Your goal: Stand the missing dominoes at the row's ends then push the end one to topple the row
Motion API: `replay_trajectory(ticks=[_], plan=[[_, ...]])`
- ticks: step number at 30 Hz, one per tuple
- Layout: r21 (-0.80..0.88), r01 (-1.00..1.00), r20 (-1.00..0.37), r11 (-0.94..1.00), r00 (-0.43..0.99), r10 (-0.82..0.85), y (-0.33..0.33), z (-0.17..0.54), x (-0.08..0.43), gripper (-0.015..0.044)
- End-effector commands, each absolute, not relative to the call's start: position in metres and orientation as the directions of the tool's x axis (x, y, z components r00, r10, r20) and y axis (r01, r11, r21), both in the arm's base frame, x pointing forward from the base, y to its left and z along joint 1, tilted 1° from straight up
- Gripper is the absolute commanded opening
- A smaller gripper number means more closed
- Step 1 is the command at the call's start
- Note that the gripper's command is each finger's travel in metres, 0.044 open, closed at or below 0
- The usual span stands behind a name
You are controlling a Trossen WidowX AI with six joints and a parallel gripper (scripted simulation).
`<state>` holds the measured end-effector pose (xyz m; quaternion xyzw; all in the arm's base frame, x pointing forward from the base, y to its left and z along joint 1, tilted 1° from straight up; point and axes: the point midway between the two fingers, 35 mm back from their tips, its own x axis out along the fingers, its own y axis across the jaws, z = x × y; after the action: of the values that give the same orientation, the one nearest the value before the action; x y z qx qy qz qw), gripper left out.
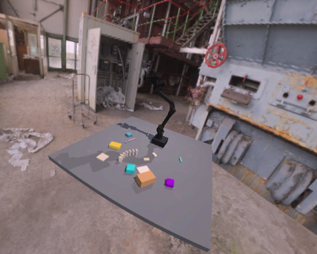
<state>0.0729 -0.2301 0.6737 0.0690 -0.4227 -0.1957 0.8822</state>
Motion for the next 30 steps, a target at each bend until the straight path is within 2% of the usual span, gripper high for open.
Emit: replay_trajectory(ticks=[1, 8, 12, 18, 30], plan=[[0.415, 0.230, 0.674, 0.880, 0.572, -0.468, -0.268, 0.654, 0.090, 0.0440], [0.641, 0.147, 0.524, 0.754, 0.633, -0.569, -0.327, 0.601, 0.146, 0.0440], [0.674, 0.072, 0.496, 0.735, 0.694, -0.522, -0.317, 0.589, 0.180, 0.0440], [0.771, 0.081, 0.376, 0.632, 0.743, -0.554, -0.337, 0.551, 0.220, 0.0440], [0.903, 0.219, -0.022, 0.369, 0.882, -0.471, -0.325, 0.424, 0.348, 0.0440]])
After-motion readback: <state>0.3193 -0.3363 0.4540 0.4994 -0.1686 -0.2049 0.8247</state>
